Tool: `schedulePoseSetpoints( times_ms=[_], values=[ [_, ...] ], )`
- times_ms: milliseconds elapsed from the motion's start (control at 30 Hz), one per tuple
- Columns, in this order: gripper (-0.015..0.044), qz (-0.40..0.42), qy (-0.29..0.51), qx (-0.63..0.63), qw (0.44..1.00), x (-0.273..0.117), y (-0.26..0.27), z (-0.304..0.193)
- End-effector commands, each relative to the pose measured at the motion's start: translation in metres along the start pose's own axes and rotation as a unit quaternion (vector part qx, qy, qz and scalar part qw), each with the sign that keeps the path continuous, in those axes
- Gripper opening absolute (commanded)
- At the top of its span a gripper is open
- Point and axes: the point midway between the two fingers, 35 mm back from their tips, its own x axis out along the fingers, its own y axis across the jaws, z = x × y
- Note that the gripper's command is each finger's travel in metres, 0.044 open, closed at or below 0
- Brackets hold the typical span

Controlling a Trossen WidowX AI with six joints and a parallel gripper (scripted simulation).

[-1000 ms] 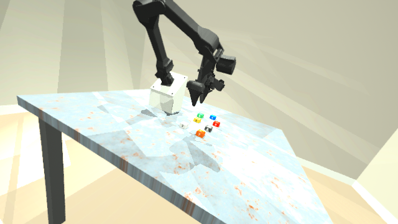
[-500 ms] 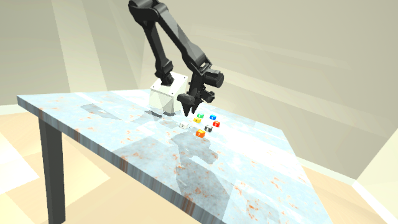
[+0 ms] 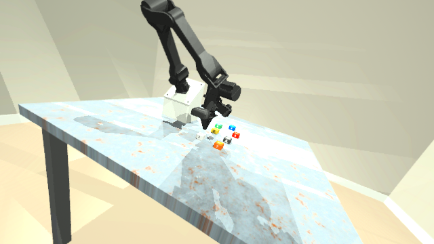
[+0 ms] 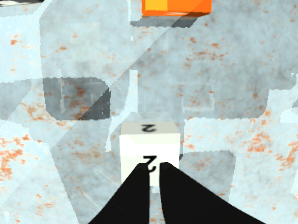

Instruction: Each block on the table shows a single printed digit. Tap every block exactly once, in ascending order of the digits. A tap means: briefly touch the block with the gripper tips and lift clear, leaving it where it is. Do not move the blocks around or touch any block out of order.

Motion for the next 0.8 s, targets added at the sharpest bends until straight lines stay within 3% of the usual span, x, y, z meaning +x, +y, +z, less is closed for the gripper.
schedulePoseSetpoints(
  times_ms=[0, 767],
  values=[
    [0.002, 0.001, 0.0, -0.003, 1.0, 0.001, 0.001, 0.0],
    [0.002, 0.001, 0.0, -0.003, 1.0, 0.031, 0.001, 0.0]
  ],
)
